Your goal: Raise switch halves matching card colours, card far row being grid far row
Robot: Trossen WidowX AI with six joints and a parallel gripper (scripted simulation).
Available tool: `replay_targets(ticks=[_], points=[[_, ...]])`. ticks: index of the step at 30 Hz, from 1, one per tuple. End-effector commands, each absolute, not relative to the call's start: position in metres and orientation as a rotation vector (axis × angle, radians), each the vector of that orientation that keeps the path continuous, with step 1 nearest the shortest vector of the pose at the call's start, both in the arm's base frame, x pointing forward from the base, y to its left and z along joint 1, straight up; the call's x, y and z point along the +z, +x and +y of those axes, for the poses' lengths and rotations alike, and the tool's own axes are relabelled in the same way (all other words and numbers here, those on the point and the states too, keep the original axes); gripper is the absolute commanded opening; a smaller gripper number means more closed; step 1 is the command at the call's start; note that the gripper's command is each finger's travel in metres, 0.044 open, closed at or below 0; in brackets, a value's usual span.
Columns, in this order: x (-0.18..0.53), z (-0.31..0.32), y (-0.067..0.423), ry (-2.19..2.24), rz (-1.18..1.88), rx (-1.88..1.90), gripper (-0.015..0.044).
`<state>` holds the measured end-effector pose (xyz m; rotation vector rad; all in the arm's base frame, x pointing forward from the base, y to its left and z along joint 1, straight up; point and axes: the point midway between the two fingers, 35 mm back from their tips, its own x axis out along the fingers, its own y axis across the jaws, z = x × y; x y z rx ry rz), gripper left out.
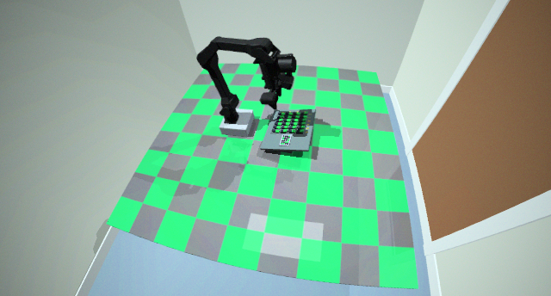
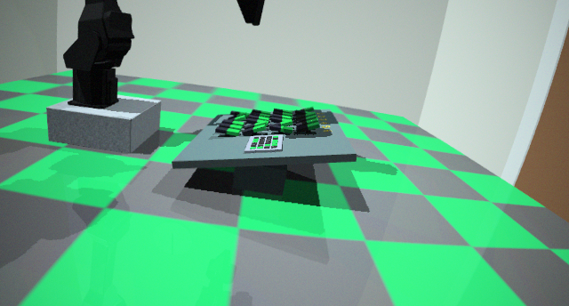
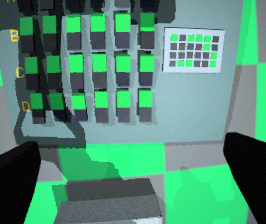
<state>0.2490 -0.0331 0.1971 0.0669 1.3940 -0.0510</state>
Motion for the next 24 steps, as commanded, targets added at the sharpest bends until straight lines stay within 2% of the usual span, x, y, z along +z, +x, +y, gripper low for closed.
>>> replay_targets(ticks=[1,8,15,24], points=[[0.196,-0.034,0.251,0.067,1.392,-0.052,0.0374],[0.14,-0.06,0.337,0.057,1.329,-0.077,0.019],[0.134,-0.063,0.344,0.056,1.323,-0.08,0.0006],[0.1,-0.064,0.354,0.057,1.349,-0.079,0.0]])
